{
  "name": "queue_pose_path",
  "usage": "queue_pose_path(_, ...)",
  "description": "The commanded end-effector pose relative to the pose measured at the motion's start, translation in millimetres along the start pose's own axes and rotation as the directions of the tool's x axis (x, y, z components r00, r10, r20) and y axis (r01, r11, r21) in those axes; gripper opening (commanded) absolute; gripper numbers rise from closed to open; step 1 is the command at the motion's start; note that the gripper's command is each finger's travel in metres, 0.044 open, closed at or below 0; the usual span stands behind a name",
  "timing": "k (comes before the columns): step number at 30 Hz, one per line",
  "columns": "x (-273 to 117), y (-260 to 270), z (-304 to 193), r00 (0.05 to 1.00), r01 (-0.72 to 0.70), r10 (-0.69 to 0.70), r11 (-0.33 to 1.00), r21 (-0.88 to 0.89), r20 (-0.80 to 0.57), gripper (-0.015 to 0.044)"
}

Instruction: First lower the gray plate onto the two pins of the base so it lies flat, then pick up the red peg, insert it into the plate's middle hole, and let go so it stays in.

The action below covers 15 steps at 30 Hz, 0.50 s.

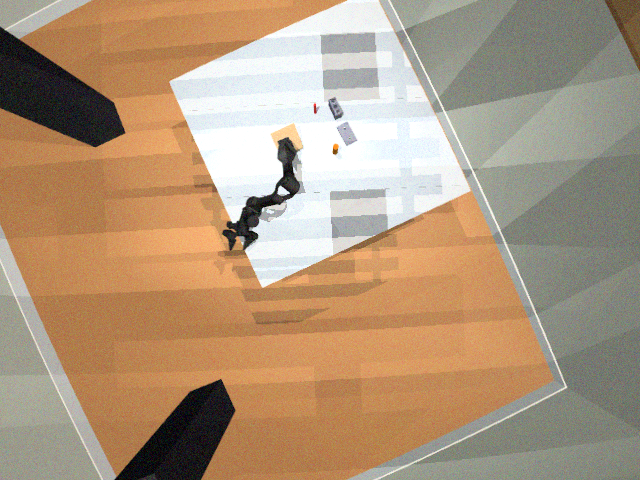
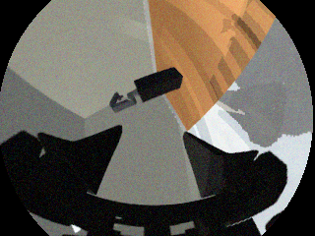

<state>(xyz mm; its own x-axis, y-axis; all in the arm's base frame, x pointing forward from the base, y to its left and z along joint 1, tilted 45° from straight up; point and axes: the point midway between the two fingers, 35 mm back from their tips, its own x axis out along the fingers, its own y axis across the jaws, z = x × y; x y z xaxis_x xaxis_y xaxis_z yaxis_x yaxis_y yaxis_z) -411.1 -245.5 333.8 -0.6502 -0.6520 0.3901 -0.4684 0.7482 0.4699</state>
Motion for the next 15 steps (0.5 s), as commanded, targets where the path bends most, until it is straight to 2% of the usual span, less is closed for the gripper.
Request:
queue_pose_path(1, 0, 0, 0, 1.0, 0.0, 0.0, 1.0, 0.0, 0.0, 0.0426)
queue_pose_path(6, 5, -13, -14, 1.0, 0.024, -0.025, 0.998, -0.055, -0.013, 0.044)
queue_pose_path(15, 15, -64, -78, 0.989, 0.103, -0.128, 0.952, -0.289, -0.07, 0.044)
